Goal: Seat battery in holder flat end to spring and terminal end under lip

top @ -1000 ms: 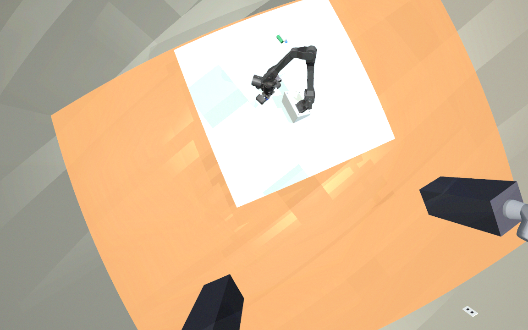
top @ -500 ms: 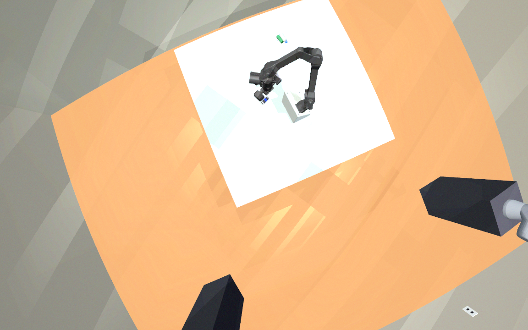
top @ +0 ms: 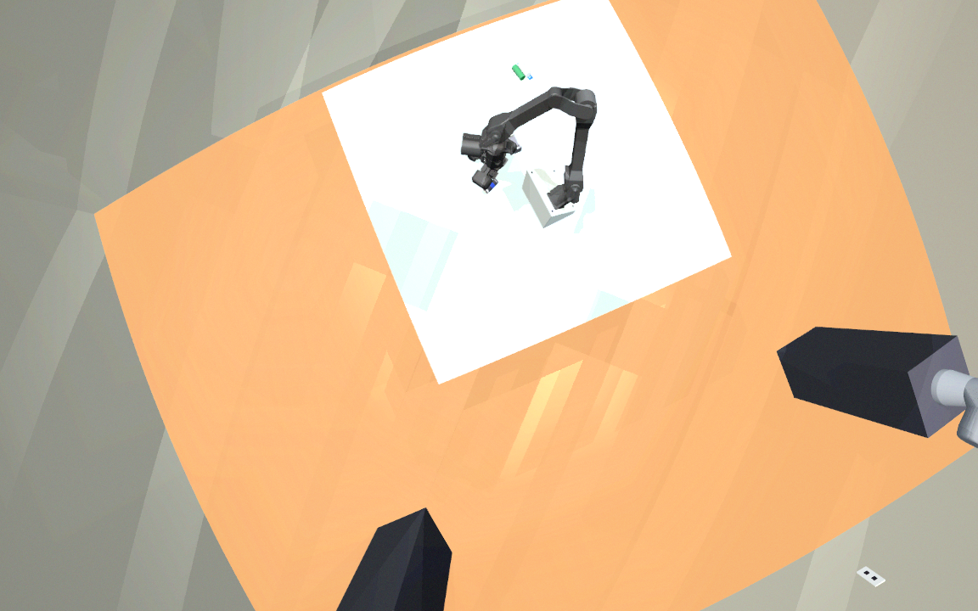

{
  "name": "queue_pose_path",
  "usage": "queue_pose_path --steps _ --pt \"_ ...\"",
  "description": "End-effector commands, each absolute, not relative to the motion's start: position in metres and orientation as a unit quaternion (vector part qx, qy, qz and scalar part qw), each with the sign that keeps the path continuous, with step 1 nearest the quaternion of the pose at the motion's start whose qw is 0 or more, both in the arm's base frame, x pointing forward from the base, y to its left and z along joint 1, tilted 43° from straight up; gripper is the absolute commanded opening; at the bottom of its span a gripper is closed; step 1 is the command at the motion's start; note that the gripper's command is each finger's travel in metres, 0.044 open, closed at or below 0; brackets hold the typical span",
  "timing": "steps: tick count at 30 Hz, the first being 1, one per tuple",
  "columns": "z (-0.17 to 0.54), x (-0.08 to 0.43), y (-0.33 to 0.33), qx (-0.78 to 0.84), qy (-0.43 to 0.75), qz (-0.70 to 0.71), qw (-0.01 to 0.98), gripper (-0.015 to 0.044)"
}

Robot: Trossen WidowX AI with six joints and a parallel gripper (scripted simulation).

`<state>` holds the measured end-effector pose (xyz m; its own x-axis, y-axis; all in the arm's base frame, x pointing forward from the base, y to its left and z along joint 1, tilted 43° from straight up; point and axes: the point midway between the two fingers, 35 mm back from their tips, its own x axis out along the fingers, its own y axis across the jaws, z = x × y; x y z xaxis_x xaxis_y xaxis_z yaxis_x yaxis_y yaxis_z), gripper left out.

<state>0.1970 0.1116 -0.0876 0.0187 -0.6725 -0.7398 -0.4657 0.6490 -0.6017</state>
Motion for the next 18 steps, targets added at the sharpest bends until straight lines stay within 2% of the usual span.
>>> queue_pose_path --steps 1,4,5,13,18 --pt "-0.098 0.195 0.105 -0.482 0.701 -0.002 0.525 0.0157" --pt "-0.109 0.195 0.1 -0.55 0.695 0.096 0.453 0.0236" --pt "-0.113 0.195 0.098 -0.571 0.689 0.128 0.427 0.0245" --pt "-0.14 0.191 0.084 -0.685 0.599 0.365 0.197 0.0245" --pt "-0.142 0.19 0.082 -0.691 0.588 0.383 0.176 0.0245"
